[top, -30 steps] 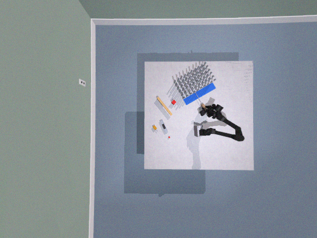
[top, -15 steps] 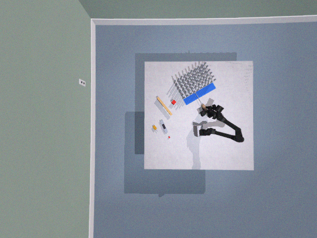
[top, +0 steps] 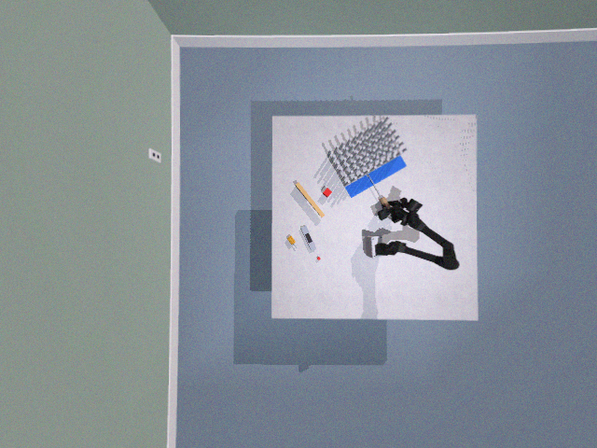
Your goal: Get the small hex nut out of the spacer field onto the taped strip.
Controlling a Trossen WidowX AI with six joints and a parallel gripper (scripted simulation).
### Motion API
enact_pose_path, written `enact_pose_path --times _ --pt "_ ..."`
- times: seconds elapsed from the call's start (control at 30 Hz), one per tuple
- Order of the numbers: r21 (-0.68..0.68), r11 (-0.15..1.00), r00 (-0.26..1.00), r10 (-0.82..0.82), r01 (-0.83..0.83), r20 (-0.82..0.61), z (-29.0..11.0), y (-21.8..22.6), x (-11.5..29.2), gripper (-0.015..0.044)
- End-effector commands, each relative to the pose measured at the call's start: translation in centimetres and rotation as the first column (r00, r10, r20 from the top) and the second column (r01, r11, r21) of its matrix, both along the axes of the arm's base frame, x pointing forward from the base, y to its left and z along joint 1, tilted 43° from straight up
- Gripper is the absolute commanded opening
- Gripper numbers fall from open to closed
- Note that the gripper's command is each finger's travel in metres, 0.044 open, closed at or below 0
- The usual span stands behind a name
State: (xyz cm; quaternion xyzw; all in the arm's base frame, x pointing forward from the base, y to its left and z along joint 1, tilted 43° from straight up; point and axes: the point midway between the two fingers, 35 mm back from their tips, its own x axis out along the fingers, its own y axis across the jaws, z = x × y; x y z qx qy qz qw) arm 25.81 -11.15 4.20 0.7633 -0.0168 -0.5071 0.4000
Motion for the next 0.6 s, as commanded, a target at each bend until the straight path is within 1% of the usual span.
enact_pose_path --times 0.0,0.57 --pt "0.004 1.000 1.000 0.010 -0.010 -0.002 -0.01 0.11 -0.12 0.0000" --pt "0.005 1.000 1.000 0.007 -0.007 0.002 0.92 0.74 0.18 0.0000"
